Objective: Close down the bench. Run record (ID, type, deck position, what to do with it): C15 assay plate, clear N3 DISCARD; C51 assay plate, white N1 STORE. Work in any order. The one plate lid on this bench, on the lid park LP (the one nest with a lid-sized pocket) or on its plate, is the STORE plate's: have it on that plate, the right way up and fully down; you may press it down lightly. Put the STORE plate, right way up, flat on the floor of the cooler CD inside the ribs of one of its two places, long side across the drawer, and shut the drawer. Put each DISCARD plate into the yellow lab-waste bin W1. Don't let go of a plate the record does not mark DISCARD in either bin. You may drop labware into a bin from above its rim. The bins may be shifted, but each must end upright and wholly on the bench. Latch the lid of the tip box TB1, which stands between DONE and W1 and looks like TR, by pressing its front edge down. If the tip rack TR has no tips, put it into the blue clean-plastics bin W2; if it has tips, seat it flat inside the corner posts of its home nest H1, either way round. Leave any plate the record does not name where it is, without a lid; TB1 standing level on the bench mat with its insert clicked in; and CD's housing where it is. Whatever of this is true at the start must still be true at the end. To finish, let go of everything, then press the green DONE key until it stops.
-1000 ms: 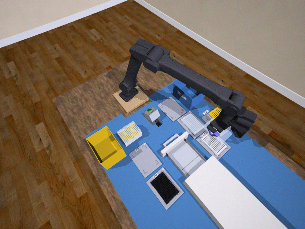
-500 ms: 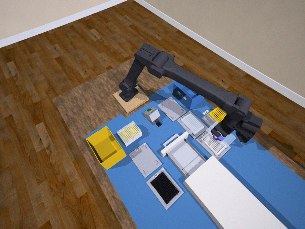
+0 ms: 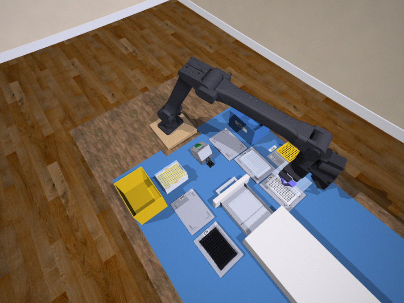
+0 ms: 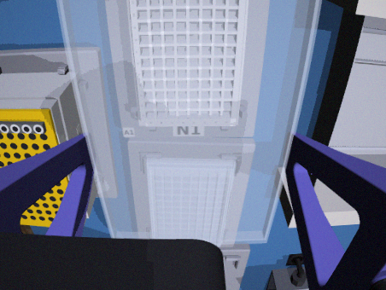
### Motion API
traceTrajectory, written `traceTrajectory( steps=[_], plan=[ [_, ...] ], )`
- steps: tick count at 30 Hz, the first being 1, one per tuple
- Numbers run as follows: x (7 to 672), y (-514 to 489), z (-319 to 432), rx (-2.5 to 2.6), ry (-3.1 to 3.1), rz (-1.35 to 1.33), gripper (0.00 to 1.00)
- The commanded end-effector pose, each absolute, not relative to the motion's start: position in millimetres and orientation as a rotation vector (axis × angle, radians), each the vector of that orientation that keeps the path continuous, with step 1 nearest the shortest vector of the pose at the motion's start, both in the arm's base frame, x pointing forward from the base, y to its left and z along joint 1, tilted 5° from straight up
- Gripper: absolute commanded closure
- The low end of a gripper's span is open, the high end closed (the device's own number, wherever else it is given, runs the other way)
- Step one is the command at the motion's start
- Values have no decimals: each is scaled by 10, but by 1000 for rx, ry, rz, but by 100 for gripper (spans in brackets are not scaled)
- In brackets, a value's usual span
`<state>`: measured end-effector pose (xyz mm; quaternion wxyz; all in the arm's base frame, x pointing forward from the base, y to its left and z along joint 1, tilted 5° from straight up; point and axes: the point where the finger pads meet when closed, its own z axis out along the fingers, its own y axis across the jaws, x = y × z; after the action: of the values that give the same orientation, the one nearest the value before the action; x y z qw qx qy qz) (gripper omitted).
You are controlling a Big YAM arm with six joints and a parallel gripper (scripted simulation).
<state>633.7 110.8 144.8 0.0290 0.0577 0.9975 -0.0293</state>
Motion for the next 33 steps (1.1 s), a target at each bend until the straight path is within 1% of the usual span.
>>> traceTrajectory(
  steps=[1, 2, 6, 33],
  plan=[
    [6390, 1141, 1545, 170, 3044, -74, 100],
    [6483, 1157, 1628, 170, 3018, -63, 100],
    [6397, 1129, 1370, 170, 3061, -81, 100],
    [6460, 1032, 1077, 182, 3051, -78, 100]
  ],
)
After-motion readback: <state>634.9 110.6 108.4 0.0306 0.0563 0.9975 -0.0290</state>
